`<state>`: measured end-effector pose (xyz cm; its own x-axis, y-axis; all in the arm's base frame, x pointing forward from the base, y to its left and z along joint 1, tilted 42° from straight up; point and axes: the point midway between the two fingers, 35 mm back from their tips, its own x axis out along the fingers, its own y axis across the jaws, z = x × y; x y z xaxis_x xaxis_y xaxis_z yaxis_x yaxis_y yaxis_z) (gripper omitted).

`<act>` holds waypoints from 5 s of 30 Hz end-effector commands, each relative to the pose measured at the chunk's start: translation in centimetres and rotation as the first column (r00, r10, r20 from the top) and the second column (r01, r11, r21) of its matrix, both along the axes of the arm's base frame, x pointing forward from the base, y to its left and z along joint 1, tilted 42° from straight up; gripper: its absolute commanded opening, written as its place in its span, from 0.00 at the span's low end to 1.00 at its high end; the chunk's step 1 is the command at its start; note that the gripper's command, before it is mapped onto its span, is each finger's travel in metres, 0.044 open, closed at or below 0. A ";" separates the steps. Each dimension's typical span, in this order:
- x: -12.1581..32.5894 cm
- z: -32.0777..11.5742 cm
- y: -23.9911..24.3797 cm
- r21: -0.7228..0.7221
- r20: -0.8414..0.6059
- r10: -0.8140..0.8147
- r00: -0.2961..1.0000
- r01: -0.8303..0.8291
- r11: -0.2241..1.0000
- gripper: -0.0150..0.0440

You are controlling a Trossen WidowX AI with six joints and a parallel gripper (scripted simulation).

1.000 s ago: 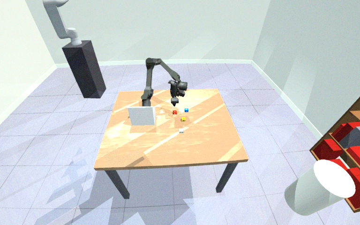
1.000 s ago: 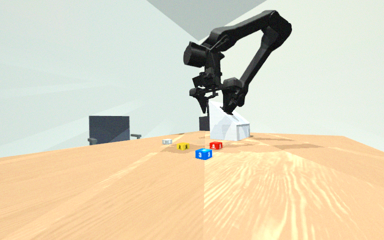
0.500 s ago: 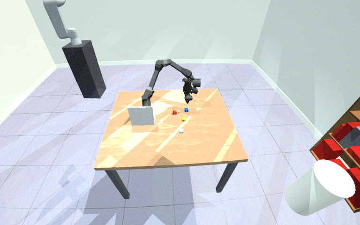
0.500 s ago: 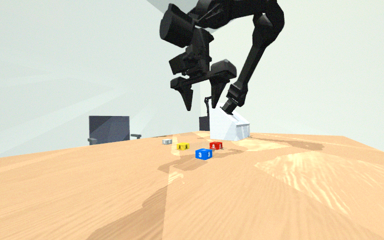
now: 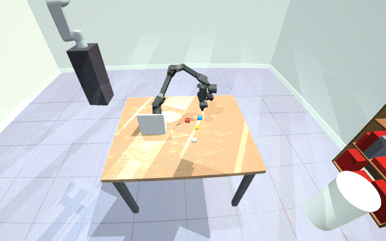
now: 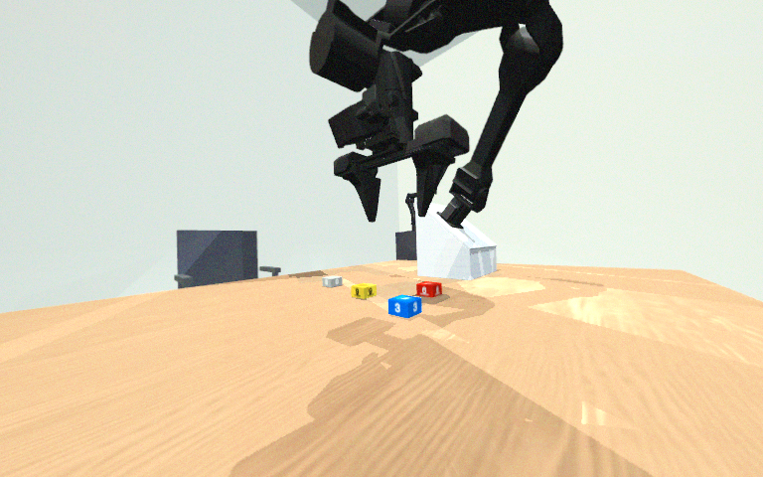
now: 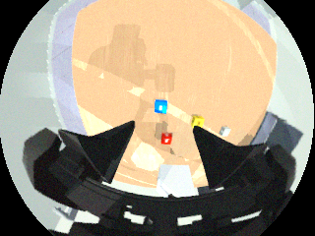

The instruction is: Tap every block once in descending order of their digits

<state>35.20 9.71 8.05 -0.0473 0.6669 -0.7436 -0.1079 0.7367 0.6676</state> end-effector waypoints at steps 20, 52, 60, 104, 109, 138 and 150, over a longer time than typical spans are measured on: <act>-2.7 -7.4 -8.4 -0.003 -0.007 -0.003 1.000 0.003 1.000 0.93; -3.2 -13.4 -3.0 0.001 -0.007 -0.003 1.000 0.003 1.000 0.29; -3.2 -13.5 -2.9 0.001 -0.007 -0.003 1.000 0.003 1.000 0.29; -3.9 -6.4 -7.6 -0.003 -0.008 -0.003 1.000 0.003 1.000 0.29; -8.6 -3.6 -5.1 -0.002 -0.011 -0.003 1.000 0.003 1.000 0.29; -12.7 -9.7 3.1 0.004 -0.013 -0.003 1.000 0.003 1.000 0.29; -12.9 -10.6 4.0 0.005 -0.014 -0.003 1.000 0.003 1.000 0.29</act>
